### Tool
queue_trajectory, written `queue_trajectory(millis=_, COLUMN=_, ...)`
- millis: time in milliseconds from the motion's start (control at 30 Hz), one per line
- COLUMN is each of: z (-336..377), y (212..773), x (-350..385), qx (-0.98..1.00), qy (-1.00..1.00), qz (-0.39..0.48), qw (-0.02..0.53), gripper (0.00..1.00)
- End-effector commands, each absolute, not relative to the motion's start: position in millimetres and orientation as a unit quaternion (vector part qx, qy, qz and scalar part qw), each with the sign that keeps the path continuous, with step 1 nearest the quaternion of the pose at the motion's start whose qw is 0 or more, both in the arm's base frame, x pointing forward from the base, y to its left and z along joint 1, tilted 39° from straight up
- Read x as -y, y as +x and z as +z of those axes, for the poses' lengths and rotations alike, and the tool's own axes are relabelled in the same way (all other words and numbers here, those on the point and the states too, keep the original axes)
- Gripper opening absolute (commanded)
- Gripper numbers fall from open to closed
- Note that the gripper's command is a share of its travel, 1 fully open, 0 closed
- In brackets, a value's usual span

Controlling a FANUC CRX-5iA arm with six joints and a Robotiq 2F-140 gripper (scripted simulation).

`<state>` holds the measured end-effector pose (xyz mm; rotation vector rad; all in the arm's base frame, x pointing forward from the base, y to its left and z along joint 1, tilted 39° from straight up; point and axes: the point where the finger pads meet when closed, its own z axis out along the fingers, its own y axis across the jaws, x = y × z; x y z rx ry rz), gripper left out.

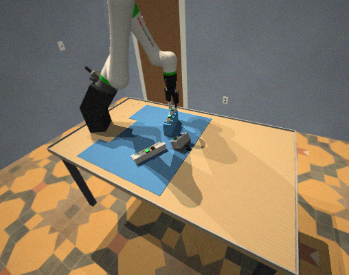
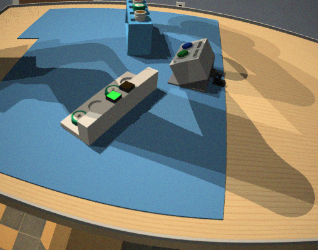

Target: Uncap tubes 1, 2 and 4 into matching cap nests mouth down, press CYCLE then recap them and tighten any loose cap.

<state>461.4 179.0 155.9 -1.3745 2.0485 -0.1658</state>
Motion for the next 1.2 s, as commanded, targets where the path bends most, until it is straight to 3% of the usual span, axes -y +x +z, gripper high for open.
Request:
queue_trajectory(millis=0, z=156.5, y=461.2, x=-178.9, qx=-0.736, qy=-0.588, qz=-0.090, qw=0.322, gripper=0.35)
queue_trajectory(millis=633, z=156.5, y=461.2, x=-178.9, qx=-0.415, qy=-0.846, qz=-0.219, qw=0.253, gripper=0.35)
queue_trajectory(millis=867, z=156.6, y=461.3, x=-178.9, qx=-0.415, qy=-0.846, qz=-0.219, qw=0.253, gripper=0.35)
queue_trajectory(millis=900, z=156.6, y=461.3, x=-178.9, qx=-0.415, qy=-0.846, qz=-0.219, qw=0.253, gripper=0.00)
queue_trajectory(millis=1167, z=156.6, y=461.3, x=-178.9, qx=-0.415, qy=-0.846, qz=-0.219, qw=0.253, gripper=0.00)
